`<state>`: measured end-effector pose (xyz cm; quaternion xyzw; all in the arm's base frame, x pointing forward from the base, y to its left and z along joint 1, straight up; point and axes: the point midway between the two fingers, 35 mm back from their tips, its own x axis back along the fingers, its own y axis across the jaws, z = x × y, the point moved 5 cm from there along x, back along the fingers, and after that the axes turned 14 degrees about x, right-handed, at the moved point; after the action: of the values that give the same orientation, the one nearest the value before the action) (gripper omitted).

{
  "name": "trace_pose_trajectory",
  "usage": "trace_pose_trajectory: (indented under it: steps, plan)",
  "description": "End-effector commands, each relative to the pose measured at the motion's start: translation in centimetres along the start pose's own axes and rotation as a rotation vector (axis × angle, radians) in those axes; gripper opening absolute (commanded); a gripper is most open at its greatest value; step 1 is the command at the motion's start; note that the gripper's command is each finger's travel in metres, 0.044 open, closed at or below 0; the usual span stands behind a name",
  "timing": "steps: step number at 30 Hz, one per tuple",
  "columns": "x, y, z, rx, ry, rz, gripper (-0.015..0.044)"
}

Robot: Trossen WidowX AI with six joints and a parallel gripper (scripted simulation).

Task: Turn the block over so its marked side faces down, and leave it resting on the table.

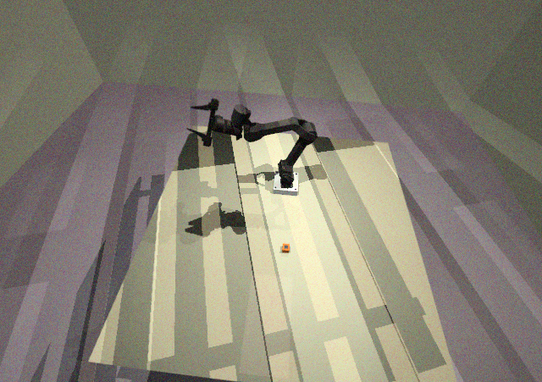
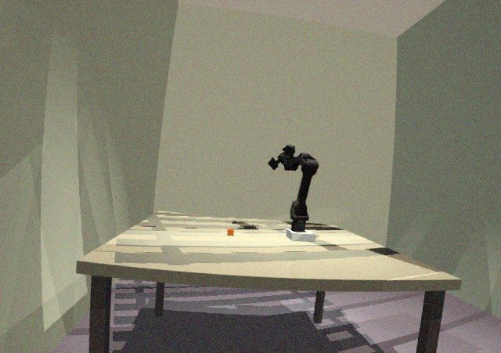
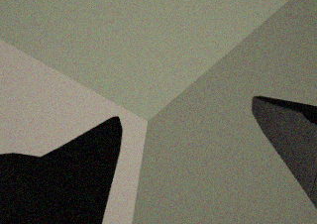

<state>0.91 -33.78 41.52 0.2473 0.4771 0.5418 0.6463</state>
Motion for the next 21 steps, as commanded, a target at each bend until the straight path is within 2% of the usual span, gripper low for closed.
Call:
trace_pose_trajectory:
  steps: [1, 5, 11, 21]
  plan:
    - [0.0, -0.1, 0.1, 0.003, 0.001, 0.004, 0.0426]
    - [-0.7, -2.4, 1.5, 0.068, 0.027, 0.102, 0.0440]
    - [-0.9, -9.4, 6.3, 0.289, 0.161, 0.381, 0.0440]
    - [4.2, -20.2, 14.6, 0.748, 0.549, 0.769, 0.0440]
